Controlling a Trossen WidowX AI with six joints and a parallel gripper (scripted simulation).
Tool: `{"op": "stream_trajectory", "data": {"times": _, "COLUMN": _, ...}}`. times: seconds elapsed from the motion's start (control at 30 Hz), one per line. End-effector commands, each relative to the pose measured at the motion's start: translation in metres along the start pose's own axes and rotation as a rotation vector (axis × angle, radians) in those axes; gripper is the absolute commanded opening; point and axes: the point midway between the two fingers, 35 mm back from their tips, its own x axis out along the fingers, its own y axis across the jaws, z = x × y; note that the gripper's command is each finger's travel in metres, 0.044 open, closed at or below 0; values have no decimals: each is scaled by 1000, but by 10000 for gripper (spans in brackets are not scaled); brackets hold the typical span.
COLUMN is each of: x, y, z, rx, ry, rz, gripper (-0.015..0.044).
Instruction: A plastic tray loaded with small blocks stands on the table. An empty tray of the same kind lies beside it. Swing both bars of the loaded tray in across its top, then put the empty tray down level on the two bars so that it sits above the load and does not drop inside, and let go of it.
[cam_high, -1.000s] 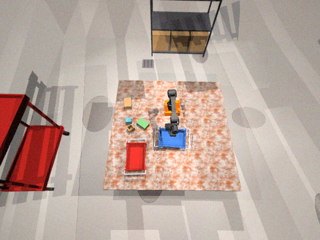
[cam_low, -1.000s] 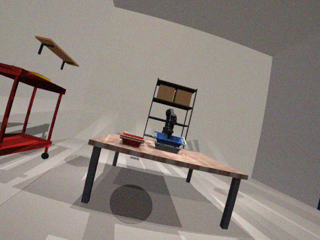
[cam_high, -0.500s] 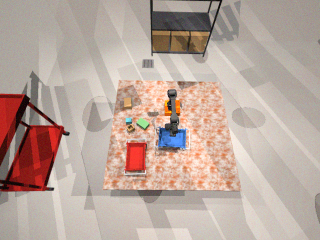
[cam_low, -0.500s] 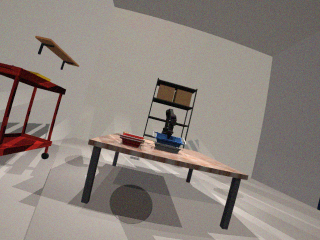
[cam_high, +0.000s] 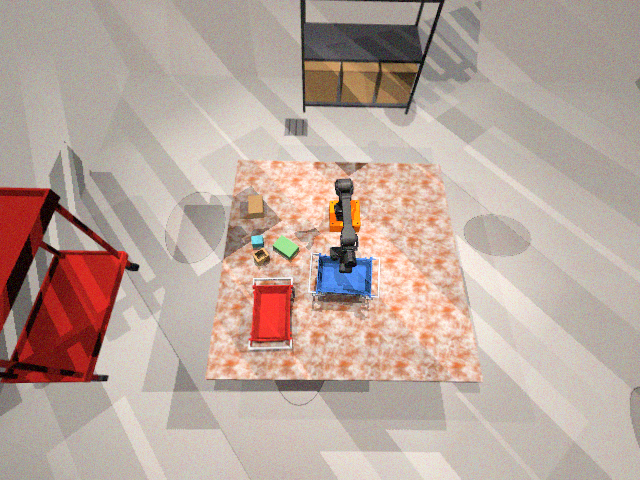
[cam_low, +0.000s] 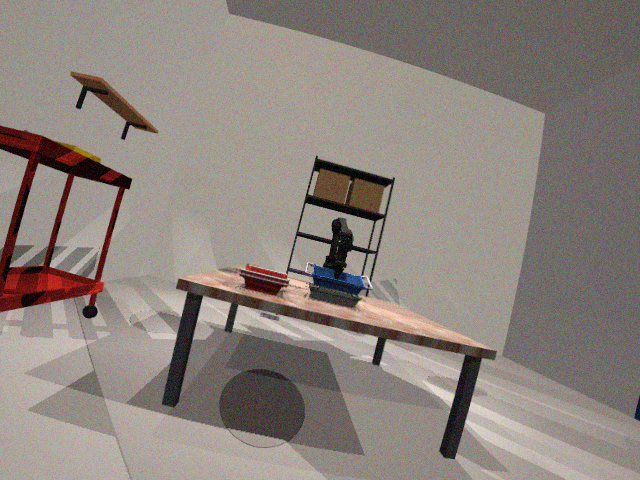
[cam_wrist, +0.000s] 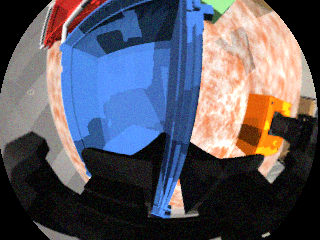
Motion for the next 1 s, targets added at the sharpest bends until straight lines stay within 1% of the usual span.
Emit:
{"op": "stream_trajectory", "data": {"times": 0.0, "x": 4, "y": -3, "z": 0, "rx": -2, "ry": 1, "rz": -20, "gripper": 0}}
{"op": "stream_trajectory", "data": {"times": 0.4, "x": 13, "y": -6, "z": 0, "rx": -2, "ry": 1, "rz": -20, "gripper": 0}}
{"op": "stream_trajectory", "data": {"times": 0.97, "x": 13, "y": -6, "z": 0, "rx": -2, "ry": 1, "rz": -20, "gripper": 0}}
